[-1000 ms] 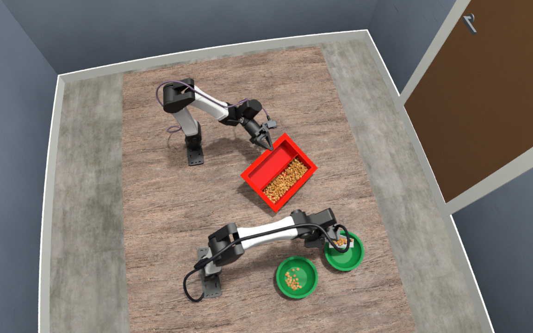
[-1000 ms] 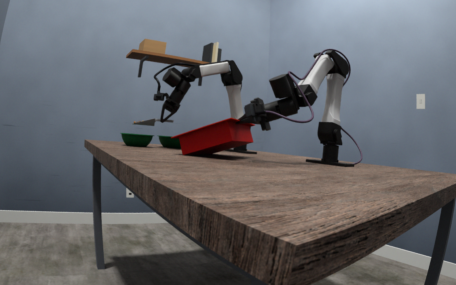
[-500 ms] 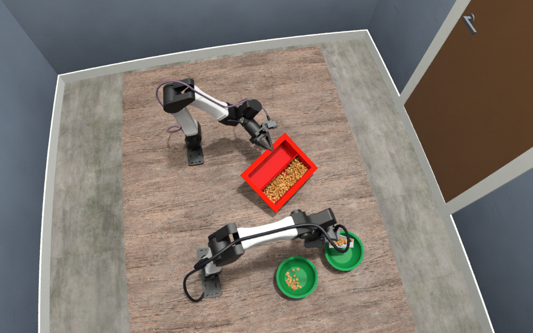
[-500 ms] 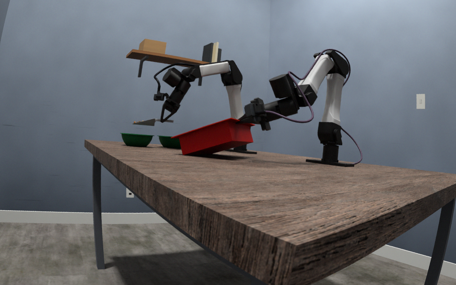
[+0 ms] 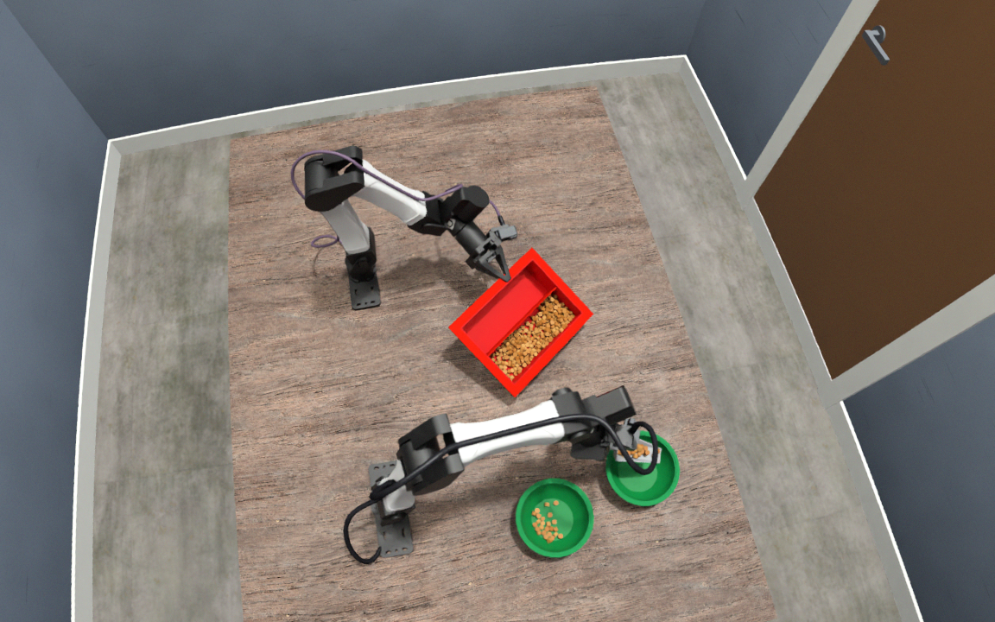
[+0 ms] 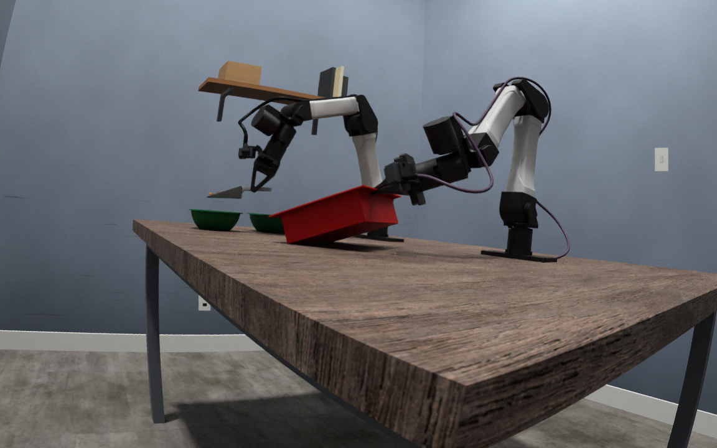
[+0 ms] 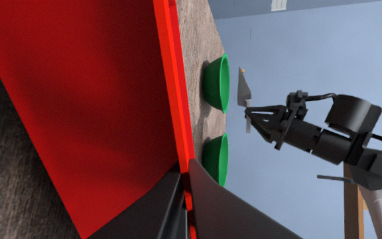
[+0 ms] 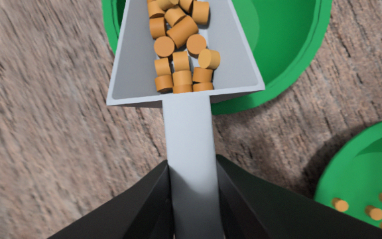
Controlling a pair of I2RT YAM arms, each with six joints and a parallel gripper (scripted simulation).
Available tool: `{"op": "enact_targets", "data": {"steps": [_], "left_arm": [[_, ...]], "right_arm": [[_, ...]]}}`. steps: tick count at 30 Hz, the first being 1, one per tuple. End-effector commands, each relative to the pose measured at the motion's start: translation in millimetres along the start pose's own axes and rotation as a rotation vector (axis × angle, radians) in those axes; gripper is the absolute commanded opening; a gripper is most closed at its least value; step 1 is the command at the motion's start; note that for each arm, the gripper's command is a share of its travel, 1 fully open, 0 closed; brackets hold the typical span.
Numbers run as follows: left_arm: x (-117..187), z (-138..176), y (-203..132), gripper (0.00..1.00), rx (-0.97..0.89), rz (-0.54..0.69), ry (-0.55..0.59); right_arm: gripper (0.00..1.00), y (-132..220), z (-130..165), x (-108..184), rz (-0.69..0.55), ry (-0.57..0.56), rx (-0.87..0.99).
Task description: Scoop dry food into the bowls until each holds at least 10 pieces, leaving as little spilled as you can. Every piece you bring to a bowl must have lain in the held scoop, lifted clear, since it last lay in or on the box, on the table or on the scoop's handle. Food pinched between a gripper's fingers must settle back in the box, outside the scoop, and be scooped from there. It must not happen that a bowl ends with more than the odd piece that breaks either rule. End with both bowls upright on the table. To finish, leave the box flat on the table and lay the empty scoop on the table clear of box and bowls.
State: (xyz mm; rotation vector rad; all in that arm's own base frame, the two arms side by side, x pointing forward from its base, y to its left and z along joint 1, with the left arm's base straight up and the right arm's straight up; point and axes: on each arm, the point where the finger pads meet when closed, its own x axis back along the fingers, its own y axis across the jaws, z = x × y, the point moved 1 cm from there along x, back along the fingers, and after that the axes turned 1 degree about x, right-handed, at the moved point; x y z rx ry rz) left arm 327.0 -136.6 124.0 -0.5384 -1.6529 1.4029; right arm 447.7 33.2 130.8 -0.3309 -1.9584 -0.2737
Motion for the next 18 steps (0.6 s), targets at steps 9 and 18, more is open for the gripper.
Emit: {"op": "enact_targets", "data": {"steps": [9, 18], "left_arm": [[4, -7, -34, 0.0, -0.115, 0.075, -0.014], [4, -7, -34, 0.0, -0.116, 0.075, -0.014]], "right_arm": [[0.0, 13, -20, 15, -0.041, 0.011, -0.148], [0.0, 20, -30, 22, -0.062, 0.048, -0.27]]}}
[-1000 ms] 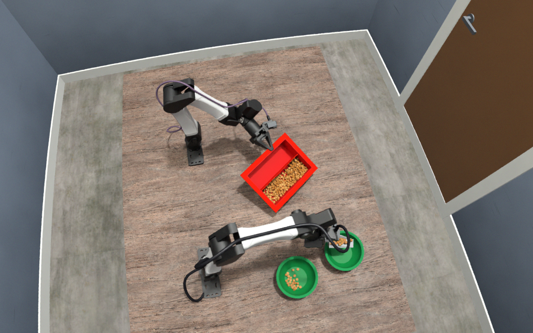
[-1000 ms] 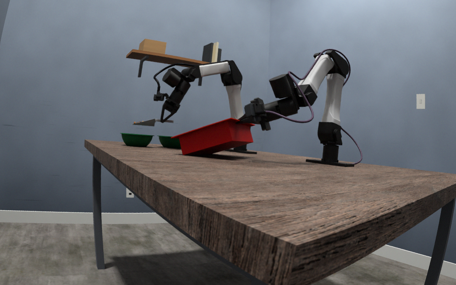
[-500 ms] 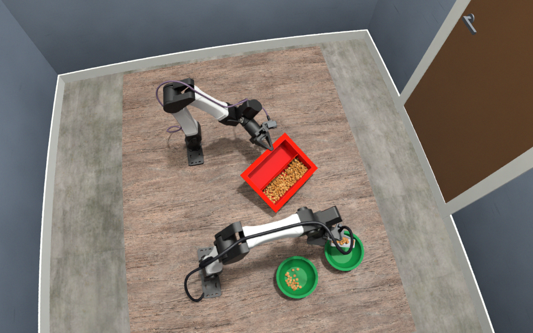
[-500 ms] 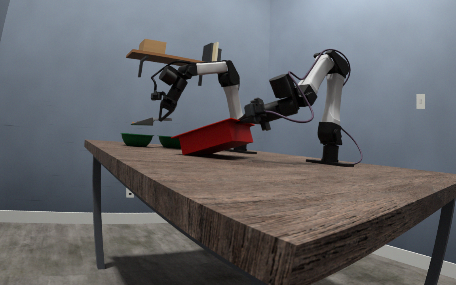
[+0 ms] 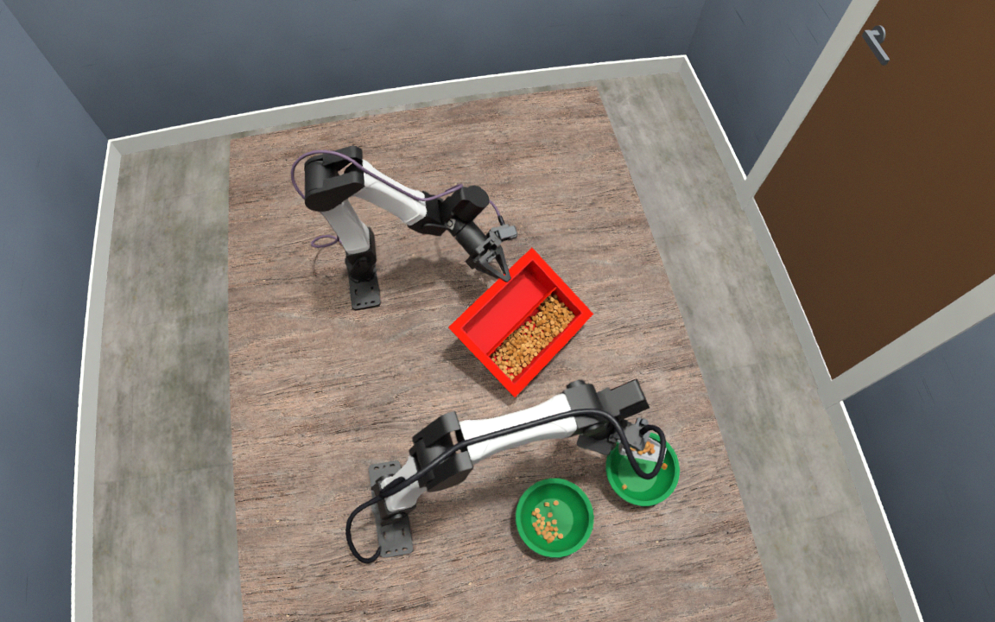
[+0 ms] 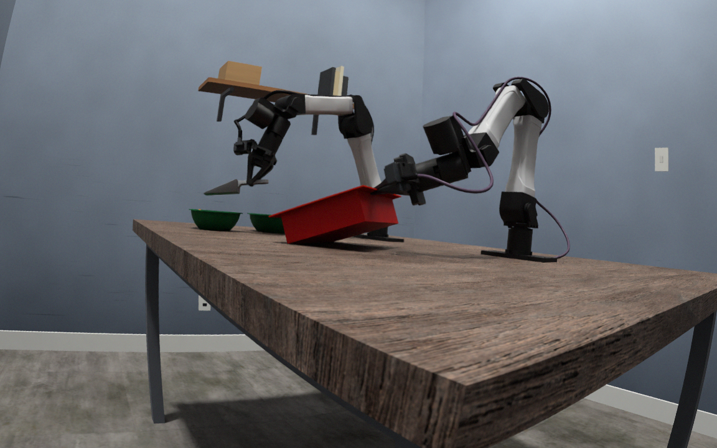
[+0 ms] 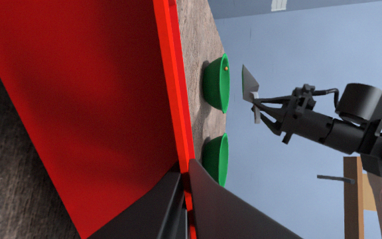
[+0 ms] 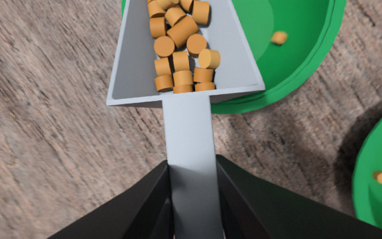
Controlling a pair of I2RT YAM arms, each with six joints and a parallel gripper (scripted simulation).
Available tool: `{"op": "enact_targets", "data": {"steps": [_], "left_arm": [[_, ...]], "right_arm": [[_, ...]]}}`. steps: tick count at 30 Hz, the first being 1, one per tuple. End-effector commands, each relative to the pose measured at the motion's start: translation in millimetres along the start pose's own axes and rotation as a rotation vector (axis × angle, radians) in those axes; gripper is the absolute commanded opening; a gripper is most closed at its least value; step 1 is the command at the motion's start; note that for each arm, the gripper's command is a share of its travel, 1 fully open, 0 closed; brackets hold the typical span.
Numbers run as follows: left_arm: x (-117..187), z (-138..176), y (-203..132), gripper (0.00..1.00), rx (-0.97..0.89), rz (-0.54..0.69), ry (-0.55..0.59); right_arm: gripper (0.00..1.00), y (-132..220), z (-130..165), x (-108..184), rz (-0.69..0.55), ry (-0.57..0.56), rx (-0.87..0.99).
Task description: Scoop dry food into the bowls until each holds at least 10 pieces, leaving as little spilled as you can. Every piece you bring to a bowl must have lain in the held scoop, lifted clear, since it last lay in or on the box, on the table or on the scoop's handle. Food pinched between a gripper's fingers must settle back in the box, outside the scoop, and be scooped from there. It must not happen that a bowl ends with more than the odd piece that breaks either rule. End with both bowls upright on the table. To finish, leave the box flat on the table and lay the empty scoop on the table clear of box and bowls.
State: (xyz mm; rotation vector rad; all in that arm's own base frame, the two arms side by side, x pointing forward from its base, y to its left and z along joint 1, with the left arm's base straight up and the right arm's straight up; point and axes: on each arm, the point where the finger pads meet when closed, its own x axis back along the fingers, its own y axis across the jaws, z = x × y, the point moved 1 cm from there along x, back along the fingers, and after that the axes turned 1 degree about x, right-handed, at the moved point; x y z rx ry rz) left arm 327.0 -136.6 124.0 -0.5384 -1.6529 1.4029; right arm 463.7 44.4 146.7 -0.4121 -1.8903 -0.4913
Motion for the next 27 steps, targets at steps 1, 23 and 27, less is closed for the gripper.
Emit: {"op": "enact_targets", "data": {"steps": [1, 23, 27], "left_arm": [[4, -7, -34, 0.0, -0.116, 0.075, -0.014], [4, -7, -34, 0.0, -0.116, 0.075, -0.014], [4, -7, -34, 0.0, -0.116, 0.075, -0.014]], "right_arm": [[0.0, 8, -12, 14, -0.033, 0.002, -0.086], [0.0, 21, -21, 27, -0.073, 0.012, -0.187], [0.0, 20, -23, 27, -0.071, 0.006, -0.187]]}}
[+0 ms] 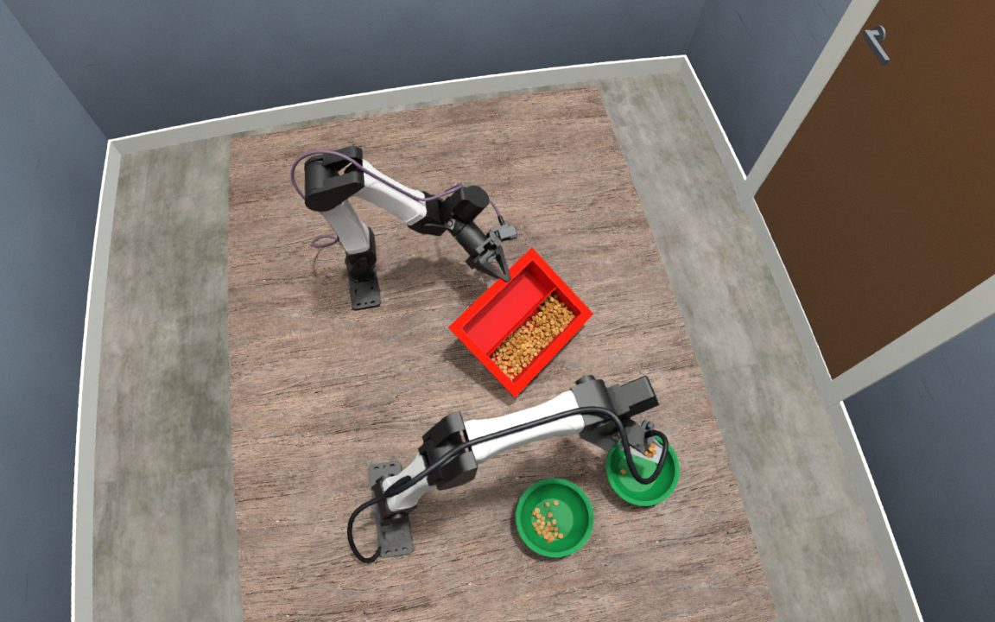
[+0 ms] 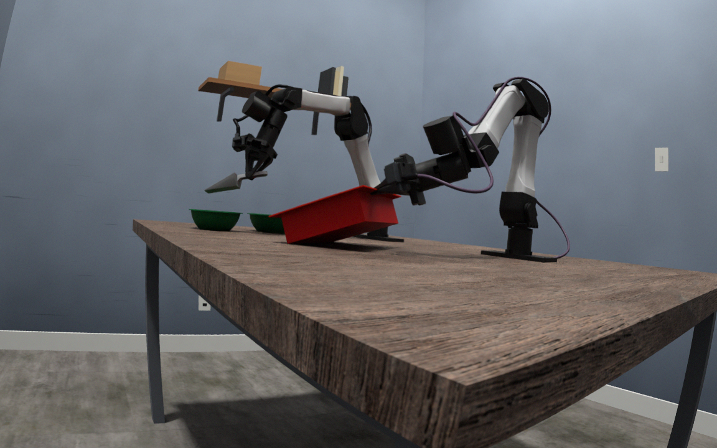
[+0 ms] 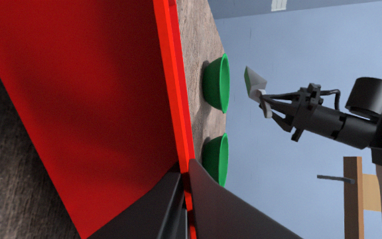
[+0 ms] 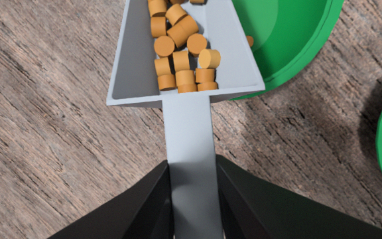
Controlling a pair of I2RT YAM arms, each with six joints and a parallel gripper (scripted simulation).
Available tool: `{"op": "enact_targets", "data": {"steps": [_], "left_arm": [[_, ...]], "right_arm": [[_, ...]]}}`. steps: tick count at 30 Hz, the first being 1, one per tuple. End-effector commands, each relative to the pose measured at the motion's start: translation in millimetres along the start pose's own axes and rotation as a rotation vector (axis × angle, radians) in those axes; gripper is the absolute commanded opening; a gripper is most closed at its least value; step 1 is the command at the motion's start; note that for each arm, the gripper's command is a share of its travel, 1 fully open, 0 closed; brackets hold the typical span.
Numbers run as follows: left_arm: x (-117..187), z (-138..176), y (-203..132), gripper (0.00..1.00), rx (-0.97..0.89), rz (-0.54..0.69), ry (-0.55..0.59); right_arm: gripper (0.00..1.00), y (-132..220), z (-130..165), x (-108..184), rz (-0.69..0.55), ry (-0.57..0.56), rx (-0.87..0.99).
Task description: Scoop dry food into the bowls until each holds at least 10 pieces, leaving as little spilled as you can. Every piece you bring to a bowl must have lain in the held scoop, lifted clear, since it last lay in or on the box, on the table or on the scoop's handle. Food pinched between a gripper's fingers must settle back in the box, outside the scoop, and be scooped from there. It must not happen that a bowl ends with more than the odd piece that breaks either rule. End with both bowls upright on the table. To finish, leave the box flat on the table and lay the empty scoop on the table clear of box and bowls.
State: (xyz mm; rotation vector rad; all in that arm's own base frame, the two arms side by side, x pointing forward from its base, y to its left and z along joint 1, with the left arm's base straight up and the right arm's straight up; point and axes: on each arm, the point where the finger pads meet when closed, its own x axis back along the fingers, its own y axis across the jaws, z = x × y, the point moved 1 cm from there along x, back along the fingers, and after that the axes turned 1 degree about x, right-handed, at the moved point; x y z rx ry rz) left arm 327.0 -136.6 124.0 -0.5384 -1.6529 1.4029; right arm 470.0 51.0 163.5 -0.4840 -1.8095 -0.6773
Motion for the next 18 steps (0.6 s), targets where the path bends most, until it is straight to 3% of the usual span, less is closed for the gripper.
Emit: {"op": "enact_targets", "data": {"steps": [1, 18], "left_arm": [[3.9, -6.9, -34.4, 0.0, -0.116, 0.075, -0.014], [3.9, -6.9, -34.4, 0.0, -0.115, 0.075, -0.014]], "right_arm": [[0.0, 11.6, -12.1, 11.2, -0.049, -0.036, -0.014], [0.0, 9.5, -12.4, 10.6, -0.047, -0.033, -0.017]]}}
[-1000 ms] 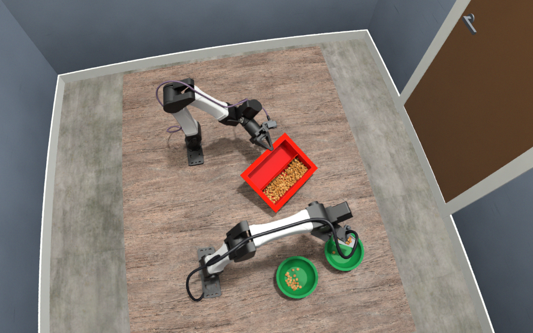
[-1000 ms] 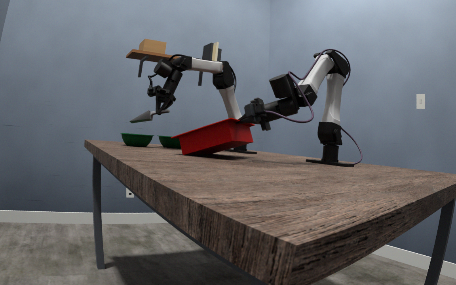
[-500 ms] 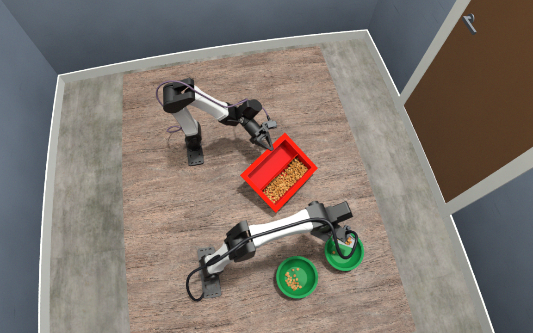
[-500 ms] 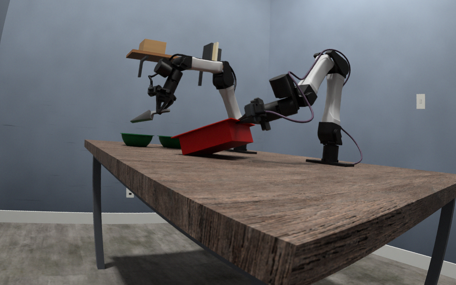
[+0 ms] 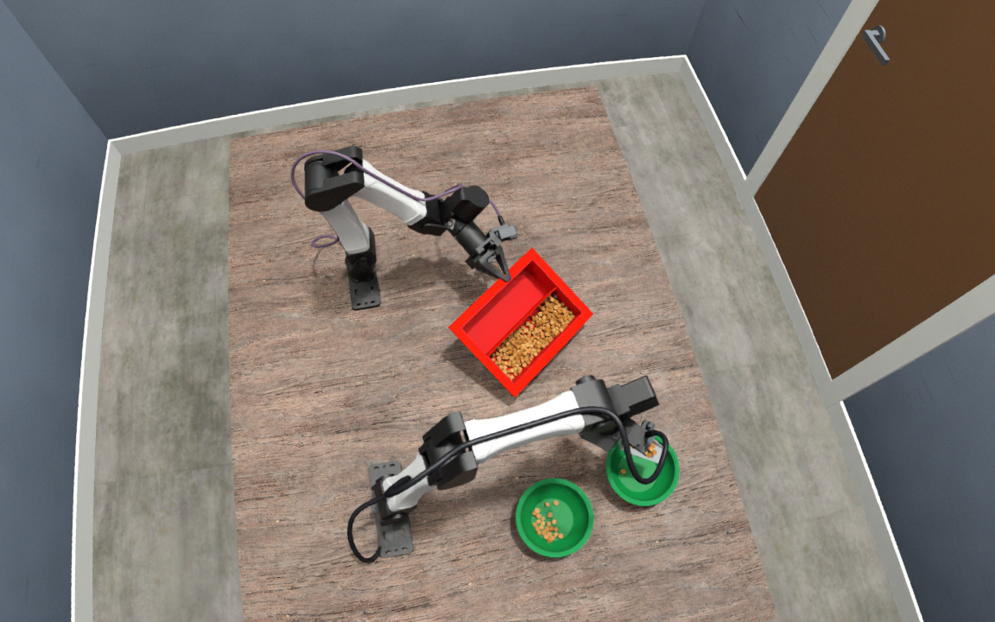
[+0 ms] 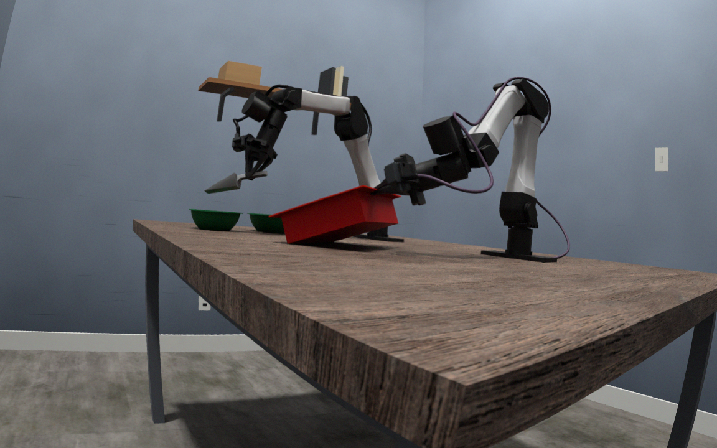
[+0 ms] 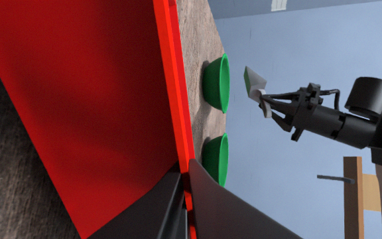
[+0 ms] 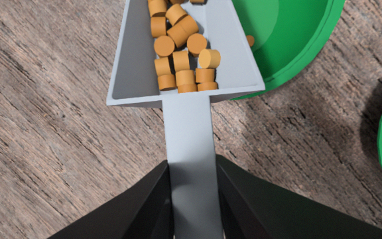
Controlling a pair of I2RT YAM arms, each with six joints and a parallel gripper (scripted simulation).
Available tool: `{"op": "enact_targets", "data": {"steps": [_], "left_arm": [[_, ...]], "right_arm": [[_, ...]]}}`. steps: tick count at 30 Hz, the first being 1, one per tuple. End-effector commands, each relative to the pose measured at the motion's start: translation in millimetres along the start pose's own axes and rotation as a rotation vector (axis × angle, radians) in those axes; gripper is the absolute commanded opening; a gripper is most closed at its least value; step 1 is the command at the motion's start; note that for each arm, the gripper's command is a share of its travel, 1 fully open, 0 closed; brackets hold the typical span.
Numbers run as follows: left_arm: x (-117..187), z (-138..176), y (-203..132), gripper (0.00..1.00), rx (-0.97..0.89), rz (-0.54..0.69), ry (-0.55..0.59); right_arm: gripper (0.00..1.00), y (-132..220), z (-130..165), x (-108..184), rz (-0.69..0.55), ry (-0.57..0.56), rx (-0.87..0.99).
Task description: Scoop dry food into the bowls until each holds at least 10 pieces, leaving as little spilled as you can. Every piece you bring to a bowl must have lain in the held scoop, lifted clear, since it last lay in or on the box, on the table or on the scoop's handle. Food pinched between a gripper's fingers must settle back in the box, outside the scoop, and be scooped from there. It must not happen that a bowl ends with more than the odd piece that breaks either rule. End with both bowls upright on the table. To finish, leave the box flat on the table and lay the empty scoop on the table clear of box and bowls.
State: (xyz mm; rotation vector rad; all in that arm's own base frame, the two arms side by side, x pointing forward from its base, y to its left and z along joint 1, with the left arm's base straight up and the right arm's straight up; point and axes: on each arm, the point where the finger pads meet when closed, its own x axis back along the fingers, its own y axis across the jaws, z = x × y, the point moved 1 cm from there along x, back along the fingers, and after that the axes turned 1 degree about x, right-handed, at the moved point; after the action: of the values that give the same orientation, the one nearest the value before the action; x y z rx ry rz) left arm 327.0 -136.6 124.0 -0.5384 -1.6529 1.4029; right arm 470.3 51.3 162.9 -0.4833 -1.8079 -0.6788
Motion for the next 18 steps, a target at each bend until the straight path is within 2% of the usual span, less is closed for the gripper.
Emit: {"op": "enact_targets", "data": {"steps": [1, 18], "left_arm": [[4, -7, -34, 0.0, -0.115, 0.075, -0.014], [4, -7, -34, 0.0, -0.116, 0.075, -0.014]], "right_arm": [[0.0, 9, -13, 11, -0.046, -0.035, -0.016], [0.0, 1, -2, -2, -0.009, 0.001, -0.011]]}}
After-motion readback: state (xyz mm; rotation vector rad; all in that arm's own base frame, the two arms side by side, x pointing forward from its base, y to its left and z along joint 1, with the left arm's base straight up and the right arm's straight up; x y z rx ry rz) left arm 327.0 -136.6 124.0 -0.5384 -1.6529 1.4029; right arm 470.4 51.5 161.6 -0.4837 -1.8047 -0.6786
